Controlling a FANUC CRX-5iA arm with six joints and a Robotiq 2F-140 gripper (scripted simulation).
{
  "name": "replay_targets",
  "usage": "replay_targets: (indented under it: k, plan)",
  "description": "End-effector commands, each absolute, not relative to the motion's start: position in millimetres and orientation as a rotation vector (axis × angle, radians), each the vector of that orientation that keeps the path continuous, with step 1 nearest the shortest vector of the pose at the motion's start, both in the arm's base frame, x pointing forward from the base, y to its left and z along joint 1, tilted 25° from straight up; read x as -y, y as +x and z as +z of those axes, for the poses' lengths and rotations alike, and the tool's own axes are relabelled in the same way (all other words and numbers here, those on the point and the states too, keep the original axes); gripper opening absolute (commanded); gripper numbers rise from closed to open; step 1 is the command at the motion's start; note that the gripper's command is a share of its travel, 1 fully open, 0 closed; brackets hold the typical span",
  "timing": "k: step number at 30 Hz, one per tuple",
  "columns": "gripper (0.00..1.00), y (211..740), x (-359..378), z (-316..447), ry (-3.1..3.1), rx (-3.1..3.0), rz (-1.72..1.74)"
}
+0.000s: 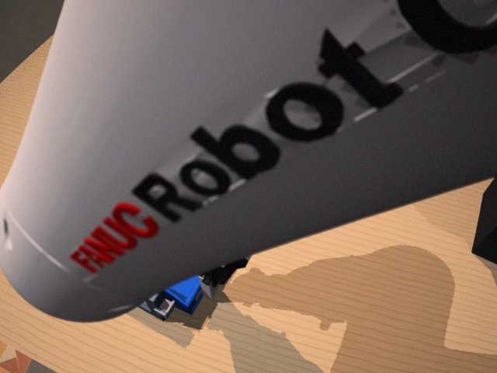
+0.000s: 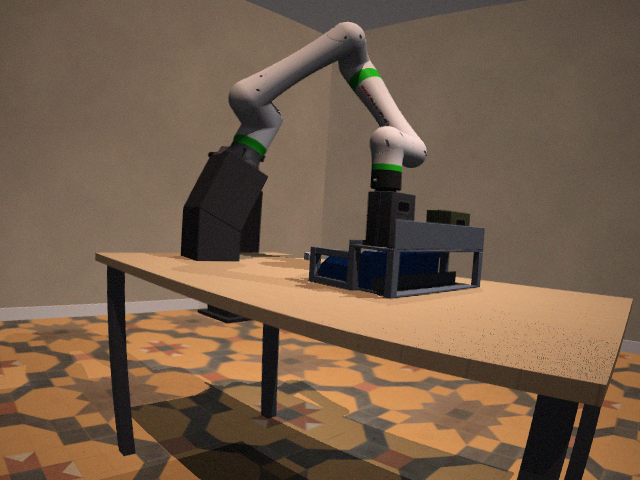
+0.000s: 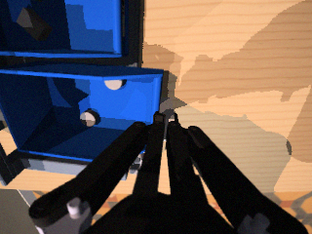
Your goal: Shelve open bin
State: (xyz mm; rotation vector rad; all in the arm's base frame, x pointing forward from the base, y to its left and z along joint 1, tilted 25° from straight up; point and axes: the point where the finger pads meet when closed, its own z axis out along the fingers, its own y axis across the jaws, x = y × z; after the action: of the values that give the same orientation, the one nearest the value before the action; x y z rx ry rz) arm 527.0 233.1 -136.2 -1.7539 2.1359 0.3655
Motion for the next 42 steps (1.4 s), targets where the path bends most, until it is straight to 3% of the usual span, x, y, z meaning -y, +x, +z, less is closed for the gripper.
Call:
replay_targets:
  k: [1,42]
  plan:
    - [0.0,529.6,-232.5,-136.0,-1.754,-2.136,0.365]
    - [0.0,555.6,-227.2,-135.4,-1.754,-2.136,0.365]
